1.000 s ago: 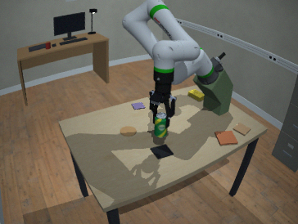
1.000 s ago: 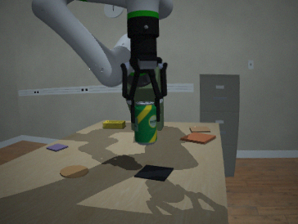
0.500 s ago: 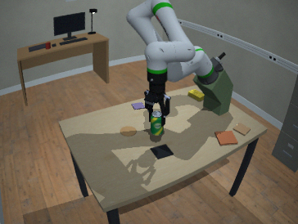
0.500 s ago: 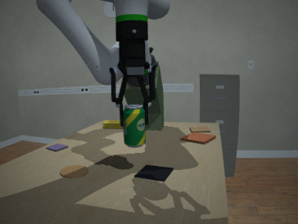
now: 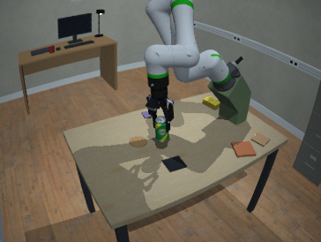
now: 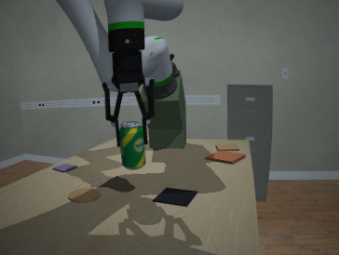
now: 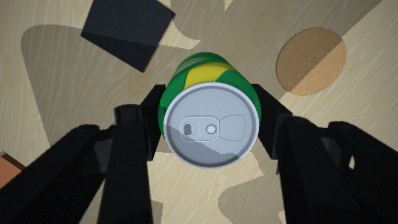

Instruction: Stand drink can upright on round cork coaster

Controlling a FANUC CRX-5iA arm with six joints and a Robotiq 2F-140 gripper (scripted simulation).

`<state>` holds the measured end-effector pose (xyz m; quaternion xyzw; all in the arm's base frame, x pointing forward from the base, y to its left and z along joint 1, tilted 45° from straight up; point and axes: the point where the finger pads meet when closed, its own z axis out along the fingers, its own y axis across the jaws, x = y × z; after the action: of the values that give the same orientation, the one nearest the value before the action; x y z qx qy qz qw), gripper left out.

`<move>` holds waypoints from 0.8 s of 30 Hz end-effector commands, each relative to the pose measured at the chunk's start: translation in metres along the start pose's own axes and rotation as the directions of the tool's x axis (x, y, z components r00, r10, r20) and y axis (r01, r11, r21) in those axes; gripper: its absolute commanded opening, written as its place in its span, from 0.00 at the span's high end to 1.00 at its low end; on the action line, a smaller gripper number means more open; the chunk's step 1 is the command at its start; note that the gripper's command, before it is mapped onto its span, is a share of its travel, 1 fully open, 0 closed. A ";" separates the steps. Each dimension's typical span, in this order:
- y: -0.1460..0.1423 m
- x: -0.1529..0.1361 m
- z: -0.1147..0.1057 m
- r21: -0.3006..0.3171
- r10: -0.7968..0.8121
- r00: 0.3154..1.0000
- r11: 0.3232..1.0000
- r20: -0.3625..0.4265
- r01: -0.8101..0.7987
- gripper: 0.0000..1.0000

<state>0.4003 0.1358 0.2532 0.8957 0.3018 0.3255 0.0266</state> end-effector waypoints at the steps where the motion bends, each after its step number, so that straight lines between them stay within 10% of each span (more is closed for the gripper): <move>1: 0.025 -0.005 0.001 0.024 0.000 1.000 1.000 0.007 0.000 0.90; 24: 0.120 -0.014 -0.016 0.003 0.008 0.996 1.000 -0.086 -0.007 0.90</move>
<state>0.4392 0.0412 0.2810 0.8860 0.2973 0.3555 0.0167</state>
